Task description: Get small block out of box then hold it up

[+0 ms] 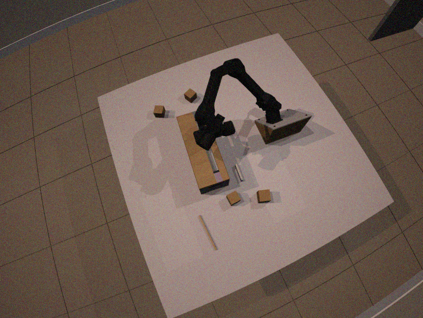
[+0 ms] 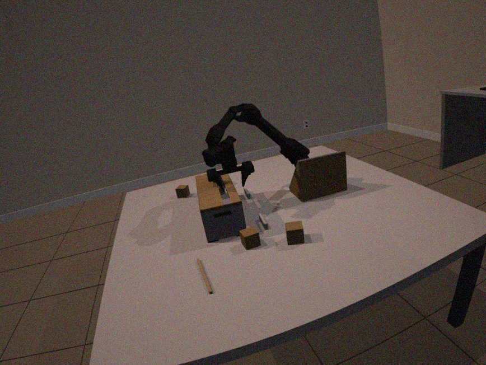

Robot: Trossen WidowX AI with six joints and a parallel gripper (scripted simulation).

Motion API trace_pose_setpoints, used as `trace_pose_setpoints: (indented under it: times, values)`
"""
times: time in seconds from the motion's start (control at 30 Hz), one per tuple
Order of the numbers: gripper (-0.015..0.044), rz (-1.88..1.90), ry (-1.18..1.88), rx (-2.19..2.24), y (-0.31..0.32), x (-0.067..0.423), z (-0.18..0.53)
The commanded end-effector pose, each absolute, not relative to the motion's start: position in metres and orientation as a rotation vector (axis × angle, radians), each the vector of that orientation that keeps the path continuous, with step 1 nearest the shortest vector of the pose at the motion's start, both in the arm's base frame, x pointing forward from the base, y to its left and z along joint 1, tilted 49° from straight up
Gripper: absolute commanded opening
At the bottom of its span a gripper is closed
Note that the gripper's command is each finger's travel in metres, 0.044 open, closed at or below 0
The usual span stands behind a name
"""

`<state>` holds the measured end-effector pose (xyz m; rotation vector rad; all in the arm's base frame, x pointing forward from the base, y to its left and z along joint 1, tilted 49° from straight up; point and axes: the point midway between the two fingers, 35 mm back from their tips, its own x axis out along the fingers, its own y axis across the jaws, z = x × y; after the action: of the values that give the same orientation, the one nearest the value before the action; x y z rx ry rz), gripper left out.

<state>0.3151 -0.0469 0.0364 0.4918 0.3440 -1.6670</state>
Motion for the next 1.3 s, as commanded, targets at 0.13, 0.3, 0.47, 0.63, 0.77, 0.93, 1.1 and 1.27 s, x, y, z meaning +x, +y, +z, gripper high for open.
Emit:
trace_pose_setpoints:
  times: [0.13,0.3,0.47,0.63,0.77,0.93,1.1,1.27]
  values:
    - [0.04,-1.666,0.34,0.491,-0.056,0.313,0.047]
    - [0.04,-1.666,0.34,0.49,-0.062,0.312,0.054]
    - [0.04,-1.666,0.34,0.49,-0.068,0.311,0.06]
    - [0.04,-1.666,0.34,0.489,-0.073,0.31,0.066]
    - [0.04,-1.666,0.339,0.489,-0.076,0.309,0.07]
    - [0.04,-1.666,0.339,0.489,-0.083,0.308,0.077]
    - [0.04,-1.666,0.339,0.488,-0.089,0.307,0.084]
    - [0.04,-1.666,0.339,0.488,-0.095,0.305,0.091]
